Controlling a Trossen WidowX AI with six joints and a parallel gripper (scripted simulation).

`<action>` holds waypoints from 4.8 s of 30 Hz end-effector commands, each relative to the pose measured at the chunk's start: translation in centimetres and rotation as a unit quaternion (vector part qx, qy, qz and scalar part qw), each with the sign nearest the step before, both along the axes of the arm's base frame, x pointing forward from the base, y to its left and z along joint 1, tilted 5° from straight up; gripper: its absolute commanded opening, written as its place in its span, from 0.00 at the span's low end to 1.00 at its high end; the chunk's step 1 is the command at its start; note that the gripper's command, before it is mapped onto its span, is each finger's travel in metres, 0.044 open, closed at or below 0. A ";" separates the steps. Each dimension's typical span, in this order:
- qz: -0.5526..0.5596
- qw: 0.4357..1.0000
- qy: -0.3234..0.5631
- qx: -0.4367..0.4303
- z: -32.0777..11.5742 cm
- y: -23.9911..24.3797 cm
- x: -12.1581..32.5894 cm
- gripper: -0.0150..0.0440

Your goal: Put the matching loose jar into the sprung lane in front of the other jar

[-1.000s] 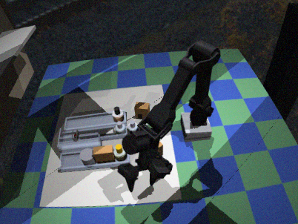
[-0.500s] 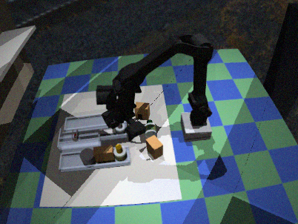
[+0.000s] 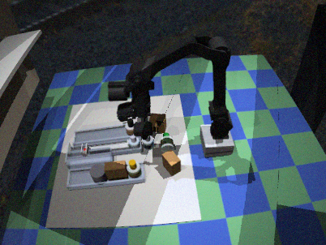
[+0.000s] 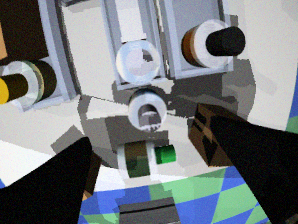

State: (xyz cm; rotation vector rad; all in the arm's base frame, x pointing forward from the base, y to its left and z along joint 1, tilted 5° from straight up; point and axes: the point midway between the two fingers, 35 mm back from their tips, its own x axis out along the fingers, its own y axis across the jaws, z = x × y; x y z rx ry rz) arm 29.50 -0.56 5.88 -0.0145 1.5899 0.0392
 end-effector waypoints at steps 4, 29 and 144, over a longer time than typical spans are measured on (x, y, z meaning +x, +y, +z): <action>-0.004 1.000 0.017 -0.002 -2.2 -0.1 -0.7 1.00; -0.004 1.000 0.017 -0.002 -6.5 -0.1 -0.9 1.00; 0.022 1.000 0.016 -0.001 -4.1 0.0 1.5 0.25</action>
